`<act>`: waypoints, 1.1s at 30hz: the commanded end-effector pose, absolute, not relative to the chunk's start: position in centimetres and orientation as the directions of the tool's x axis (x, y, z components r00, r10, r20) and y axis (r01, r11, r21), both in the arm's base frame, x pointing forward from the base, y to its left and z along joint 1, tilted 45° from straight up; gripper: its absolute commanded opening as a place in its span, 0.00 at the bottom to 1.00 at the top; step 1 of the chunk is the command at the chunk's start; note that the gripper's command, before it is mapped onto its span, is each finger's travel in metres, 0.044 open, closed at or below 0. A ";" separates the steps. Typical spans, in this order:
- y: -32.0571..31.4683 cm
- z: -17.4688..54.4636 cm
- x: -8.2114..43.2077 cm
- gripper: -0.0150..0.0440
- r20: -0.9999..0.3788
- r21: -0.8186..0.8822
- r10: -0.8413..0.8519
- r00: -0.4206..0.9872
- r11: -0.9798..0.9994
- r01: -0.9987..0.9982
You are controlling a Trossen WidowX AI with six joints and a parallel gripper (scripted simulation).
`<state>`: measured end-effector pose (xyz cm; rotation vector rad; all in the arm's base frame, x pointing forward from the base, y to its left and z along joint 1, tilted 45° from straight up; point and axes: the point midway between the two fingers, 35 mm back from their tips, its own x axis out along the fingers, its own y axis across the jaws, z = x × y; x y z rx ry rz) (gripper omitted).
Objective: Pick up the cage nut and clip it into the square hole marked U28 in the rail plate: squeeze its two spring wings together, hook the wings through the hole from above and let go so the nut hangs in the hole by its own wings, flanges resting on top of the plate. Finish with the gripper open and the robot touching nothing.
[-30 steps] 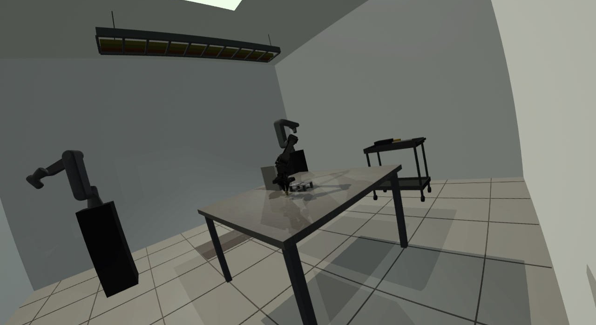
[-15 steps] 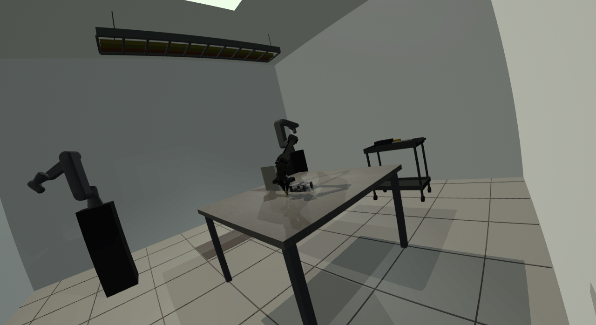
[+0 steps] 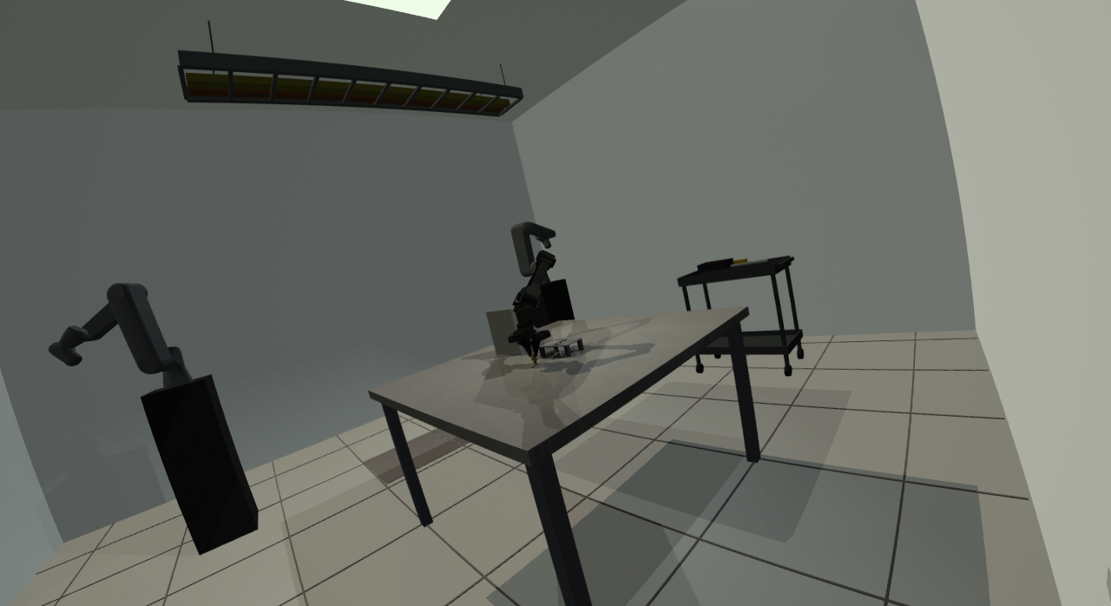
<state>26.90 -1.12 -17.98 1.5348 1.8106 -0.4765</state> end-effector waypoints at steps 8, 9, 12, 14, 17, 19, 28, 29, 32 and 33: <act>-1.1 -18.0 26.9 0.30 -0.712 0.161 0.701 -0.047 0.228 0.960; -1.1 -18.0 26.9 0.30 -0.712 0.161 0.701 -0.047 0.228 0.960; -1.1 -18.0 26.9 0.30 -0.712 0.161 0.701 -0.047 0.228 0.960; -1.1 -18.0 26.9 0.30 -0.712 0.161 0.701 -0.047 0.228 0.960; -1.1 -18.0 26.9 0.30 -0.712 0.161 0.701 -0.047 0.228 0.960; -1.1 -18.0 26.9 0.30 -0.712 0.161 0.701 -0.047 0.228 0.960; -1.1 -18.0 26.9 0.30 -0.712 0.161 0.701 -0.047 0.228 0.960; -1.1 -18.0 26.9 0.30 -0.712 0.161 0.701 -0.047 0.228 0.960; -1.1 -18.0 26.9 0.30 -0.711 0.161 0.701 -0.046 0.226 0.961; -1.1 -18.0 27.0 0.30 -0.711 0.161 0.702 -0.045 0.225 0.961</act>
